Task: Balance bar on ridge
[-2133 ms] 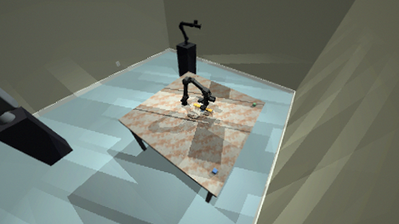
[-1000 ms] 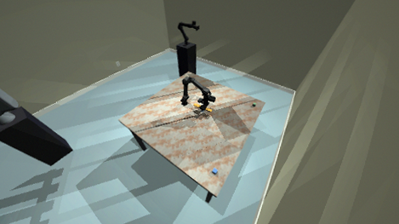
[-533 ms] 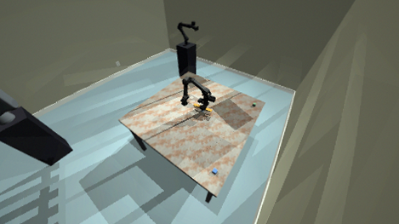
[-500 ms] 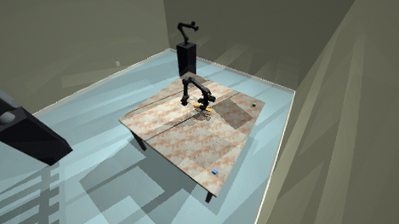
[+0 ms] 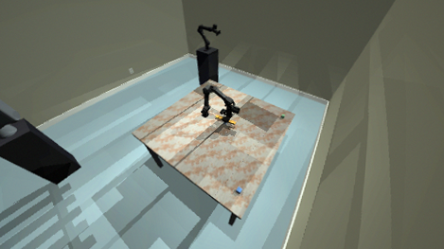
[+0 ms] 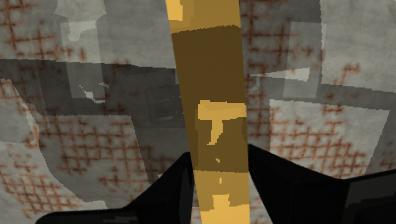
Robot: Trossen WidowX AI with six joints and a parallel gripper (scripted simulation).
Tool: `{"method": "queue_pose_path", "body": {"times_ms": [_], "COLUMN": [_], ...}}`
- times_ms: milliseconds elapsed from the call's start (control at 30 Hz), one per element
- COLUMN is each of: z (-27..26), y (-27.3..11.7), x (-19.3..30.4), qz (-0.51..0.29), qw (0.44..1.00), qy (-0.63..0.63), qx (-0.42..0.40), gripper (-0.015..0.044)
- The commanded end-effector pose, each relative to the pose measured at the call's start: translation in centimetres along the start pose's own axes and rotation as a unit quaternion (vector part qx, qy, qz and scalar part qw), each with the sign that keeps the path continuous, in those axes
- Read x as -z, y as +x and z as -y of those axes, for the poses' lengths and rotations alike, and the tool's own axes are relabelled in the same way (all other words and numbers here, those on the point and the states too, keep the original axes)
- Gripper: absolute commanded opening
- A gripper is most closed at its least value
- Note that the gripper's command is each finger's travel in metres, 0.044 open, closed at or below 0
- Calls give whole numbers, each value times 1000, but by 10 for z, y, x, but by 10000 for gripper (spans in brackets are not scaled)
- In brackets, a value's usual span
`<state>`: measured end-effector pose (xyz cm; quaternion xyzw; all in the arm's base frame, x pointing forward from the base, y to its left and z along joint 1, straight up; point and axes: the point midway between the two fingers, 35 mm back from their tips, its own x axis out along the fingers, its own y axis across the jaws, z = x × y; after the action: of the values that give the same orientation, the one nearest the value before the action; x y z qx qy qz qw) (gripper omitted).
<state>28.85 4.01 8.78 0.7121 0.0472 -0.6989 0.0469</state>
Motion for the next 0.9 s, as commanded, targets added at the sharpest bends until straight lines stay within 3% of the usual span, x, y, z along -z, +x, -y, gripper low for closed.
{"method": "queue_pose_path", "body": {"times_ms": [0, 867], "z": [0, 0], "y": [0, 0], "x": [0, 0], "qz": [0, 0], "qw": [1000, 1000], "qy": [0, 0], "qx": [0, 0], "gripper": [170, 185]}}
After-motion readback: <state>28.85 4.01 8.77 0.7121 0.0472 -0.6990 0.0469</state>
